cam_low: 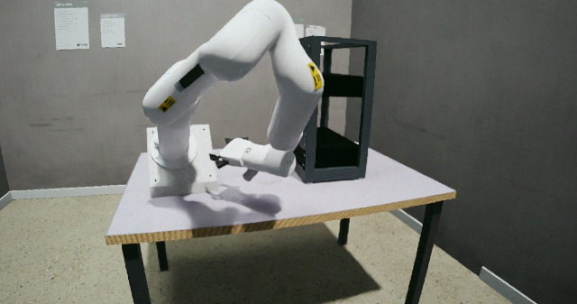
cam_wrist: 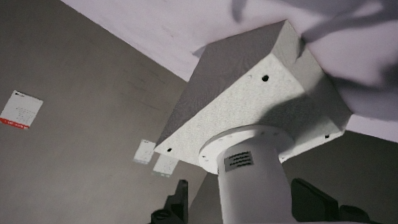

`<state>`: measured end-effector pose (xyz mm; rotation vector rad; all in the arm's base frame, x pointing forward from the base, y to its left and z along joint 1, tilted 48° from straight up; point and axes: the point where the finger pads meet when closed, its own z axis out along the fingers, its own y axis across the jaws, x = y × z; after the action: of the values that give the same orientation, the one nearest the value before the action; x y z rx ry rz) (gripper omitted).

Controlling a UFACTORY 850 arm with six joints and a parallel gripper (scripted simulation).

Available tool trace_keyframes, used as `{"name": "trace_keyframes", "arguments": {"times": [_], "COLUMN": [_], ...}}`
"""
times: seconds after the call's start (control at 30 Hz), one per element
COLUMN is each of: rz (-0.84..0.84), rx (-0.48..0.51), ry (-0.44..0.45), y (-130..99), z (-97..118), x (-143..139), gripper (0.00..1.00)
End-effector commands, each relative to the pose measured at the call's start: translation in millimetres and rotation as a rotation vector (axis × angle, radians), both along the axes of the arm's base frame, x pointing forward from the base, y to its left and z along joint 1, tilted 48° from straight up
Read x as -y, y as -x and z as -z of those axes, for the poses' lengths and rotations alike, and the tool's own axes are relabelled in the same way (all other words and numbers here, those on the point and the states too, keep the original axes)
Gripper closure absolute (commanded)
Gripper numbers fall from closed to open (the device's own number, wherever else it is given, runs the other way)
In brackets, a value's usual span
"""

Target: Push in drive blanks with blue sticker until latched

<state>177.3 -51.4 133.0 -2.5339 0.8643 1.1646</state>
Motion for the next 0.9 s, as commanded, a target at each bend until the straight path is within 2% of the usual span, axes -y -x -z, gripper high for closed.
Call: {"name": "trace_keyframes", "arguments": {"times": [0.0, 0.17, 0.23, 0.73, 0.87], "rz": [-0.048, -0.113, -0.113, -0.371, -0.413], "rx": [0.063, 0.139, 0.139, 0.393, 0.428], "ry": [-0.002, -0.001, -0.001, 0.021, 0.027], "y": [-11.4, -24.4, -24.4, -63.5, -68.4], "z": [15.1, 32.8, 32.8, 89.5, 96.9], "x": [-11.6, -25.3, -25.3, -71.8, -78.2], "gripper": [0.0, 0.0, 0.0, 0.0, 0.0]}}
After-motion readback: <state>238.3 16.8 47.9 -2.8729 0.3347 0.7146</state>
